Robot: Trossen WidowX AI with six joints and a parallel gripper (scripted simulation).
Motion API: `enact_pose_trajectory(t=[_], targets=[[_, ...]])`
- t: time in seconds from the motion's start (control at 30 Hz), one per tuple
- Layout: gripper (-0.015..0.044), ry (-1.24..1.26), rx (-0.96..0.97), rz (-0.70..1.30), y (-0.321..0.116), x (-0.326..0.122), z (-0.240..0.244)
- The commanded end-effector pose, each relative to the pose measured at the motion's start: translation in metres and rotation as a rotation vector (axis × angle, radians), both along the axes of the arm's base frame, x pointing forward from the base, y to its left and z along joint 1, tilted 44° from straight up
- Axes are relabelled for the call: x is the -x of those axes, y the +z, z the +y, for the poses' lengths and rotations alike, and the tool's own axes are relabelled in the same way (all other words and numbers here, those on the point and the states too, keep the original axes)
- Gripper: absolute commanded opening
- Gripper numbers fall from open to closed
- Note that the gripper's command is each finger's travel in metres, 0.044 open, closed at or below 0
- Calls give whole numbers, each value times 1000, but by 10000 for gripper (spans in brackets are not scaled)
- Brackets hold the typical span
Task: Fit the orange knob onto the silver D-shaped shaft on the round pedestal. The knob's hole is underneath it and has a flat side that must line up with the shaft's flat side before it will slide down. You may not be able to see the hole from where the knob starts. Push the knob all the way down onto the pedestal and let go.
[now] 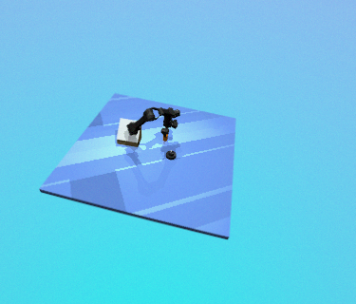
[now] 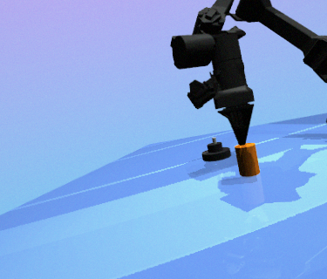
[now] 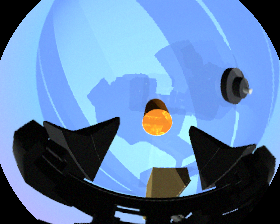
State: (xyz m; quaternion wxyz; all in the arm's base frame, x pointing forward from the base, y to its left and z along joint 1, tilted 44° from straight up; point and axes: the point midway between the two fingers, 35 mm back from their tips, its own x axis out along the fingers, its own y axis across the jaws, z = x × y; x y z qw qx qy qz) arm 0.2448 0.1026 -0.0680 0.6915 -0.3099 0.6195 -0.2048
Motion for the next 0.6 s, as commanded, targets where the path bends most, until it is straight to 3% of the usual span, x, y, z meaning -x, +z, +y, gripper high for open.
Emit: enact_pose_trajectory(t=[0.0,0.57], targets=[[440,5,10,9,-5,1,-6],[440,6,11,9,-25,-4,-25]])
